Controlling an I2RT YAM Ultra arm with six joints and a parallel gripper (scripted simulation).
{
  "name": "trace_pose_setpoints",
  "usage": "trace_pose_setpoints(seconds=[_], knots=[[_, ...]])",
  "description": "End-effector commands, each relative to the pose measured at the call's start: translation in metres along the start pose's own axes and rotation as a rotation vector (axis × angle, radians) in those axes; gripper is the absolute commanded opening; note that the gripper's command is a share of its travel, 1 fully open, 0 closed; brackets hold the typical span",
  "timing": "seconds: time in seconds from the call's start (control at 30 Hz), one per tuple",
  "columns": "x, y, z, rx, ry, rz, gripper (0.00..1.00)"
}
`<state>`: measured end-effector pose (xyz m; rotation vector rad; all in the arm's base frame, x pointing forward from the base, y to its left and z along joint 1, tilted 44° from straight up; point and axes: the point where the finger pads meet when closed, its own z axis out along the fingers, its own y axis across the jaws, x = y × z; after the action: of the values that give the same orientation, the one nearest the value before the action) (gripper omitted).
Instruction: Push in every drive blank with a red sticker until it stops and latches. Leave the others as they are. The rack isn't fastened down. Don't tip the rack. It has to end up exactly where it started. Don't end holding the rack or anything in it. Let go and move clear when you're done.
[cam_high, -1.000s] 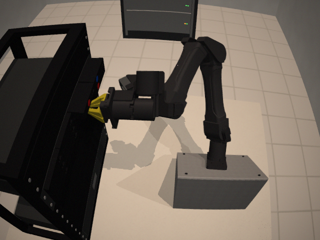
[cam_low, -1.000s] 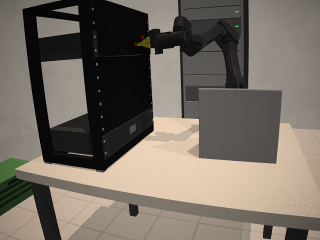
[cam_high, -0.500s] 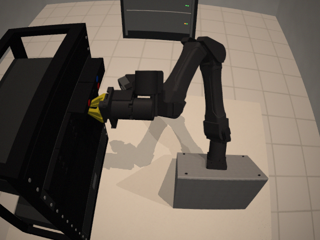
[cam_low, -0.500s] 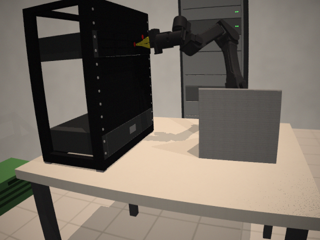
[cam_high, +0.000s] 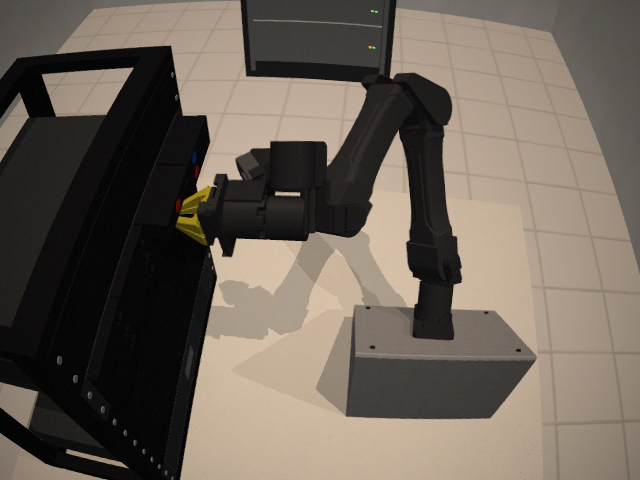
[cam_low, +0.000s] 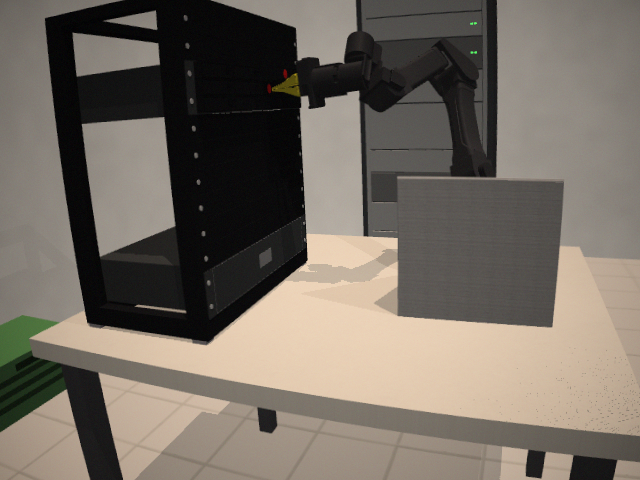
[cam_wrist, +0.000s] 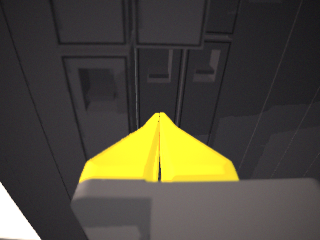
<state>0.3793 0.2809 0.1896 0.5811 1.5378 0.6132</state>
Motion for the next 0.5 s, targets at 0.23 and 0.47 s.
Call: trace_pose_setpoints(seconds=[0.23,0.47], knots=[[0.001,0.0389,0.0112,-0.097,0.022,0.05,0.0],[0.0016,0.0397,0.0105,-0.099,0.024,0.05,0.0]])
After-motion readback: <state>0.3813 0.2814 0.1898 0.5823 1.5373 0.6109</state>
